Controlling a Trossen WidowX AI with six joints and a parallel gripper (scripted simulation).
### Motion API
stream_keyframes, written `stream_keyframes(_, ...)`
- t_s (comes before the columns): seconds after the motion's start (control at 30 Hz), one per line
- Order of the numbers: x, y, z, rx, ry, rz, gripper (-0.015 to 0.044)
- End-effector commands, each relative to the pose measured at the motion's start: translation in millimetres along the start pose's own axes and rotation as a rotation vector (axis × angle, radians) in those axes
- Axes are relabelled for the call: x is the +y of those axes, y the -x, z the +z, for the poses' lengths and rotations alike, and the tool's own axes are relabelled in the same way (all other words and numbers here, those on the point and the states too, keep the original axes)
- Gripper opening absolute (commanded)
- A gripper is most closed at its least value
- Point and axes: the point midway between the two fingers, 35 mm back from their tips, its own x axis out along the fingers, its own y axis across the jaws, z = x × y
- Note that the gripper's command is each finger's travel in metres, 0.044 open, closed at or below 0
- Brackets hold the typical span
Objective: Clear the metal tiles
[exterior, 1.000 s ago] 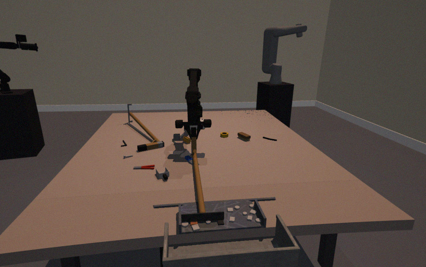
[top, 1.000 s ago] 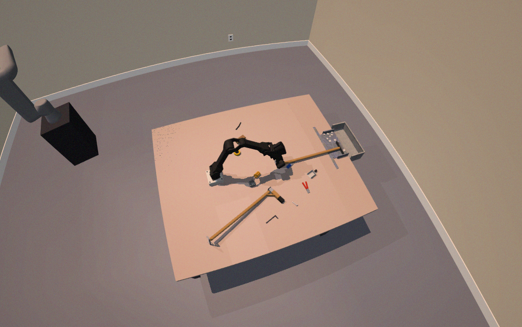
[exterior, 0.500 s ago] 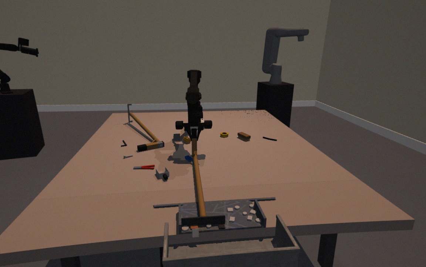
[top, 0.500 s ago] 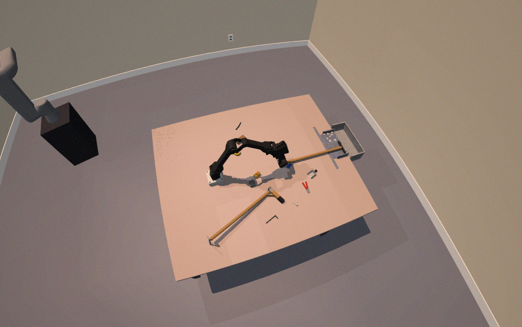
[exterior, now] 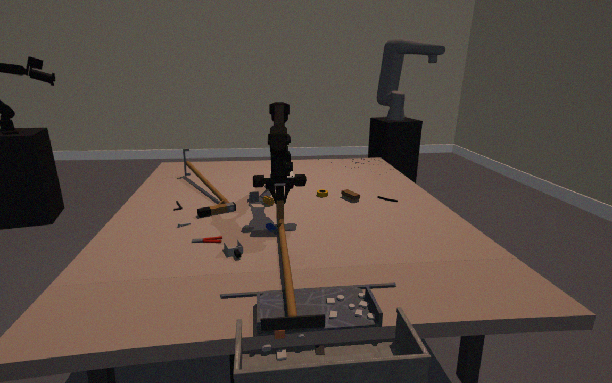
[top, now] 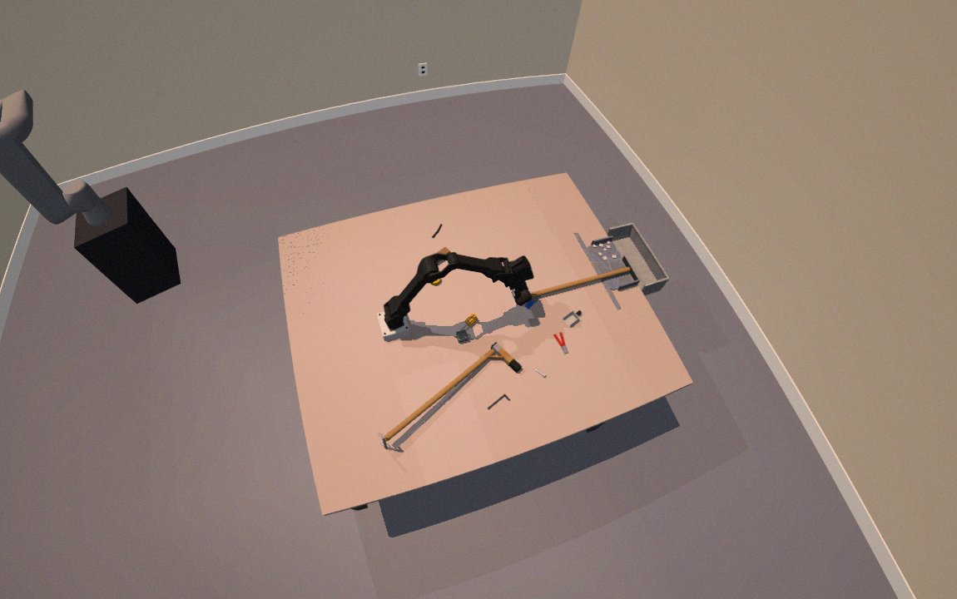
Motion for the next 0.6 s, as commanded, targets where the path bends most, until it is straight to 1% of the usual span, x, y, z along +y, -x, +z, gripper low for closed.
stream_keyframes(0.0, 1.4, -2.3, 10.0, -0.019, -0.003, -0.003, 0.0)
stream_keyframes(0.03, 0.2, -0.8, 1.0, 0.0, 0.0, 0.0, 0.0)
stream_keyframes(0.57, 0.3, -0.9, 1.3, -0.001, 0.0, 0.0, 0.0)
